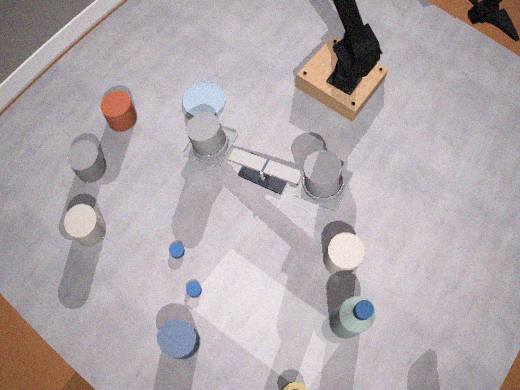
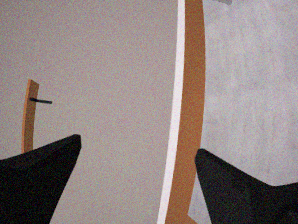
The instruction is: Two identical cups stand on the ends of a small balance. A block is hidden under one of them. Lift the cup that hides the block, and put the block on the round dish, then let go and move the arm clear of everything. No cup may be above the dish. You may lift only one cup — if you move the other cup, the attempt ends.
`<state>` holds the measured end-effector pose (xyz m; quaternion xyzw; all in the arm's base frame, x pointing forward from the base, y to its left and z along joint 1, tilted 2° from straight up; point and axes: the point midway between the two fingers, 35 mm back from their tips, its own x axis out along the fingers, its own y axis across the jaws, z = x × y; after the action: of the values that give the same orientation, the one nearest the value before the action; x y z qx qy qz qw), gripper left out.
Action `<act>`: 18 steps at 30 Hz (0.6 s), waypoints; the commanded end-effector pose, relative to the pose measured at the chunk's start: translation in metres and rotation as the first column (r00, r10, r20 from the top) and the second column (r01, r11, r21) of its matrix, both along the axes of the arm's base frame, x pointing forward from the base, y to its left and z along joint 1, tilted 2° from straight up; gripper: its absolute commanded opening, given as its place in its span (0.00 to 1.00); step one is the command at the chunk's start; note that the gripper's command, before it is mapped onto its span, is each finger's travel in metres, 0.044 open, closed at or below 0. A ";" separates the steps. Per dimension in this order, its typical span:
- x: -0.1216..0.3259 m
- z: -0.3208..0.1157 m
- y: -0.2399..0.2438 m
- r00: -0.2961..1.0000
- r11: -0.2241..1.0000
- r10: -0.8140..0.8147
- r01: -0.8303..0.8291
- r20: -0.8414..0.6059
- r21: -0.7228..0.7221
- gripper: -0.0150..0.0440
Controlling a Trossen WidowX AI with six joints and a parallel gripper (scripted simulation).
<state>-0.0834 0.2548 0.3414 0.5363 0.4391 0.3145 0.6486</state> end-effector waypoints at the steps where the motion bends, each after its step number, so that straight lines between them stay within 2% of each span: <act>1: 0.001 0.000 0.000 1.000 1.000 -0.002 0.002 0.003 -0.004 0.98; 2: 0.005 -0.002 0.002 1.000 1.000 -0.008 0.008 0.014 -0.016 1.00; 10: 0.063 -0.020 0.012 0.984 0.972 -0.074 0.107 0.160 -0.209 1.00; 18: 0.132 -0.040 0.001 0.958 0.887 -0.096 0.205 0.269 -0.414 1.00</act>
<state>0.0226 0.2635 0.3097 0.4031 0.3794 0.2407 0.7973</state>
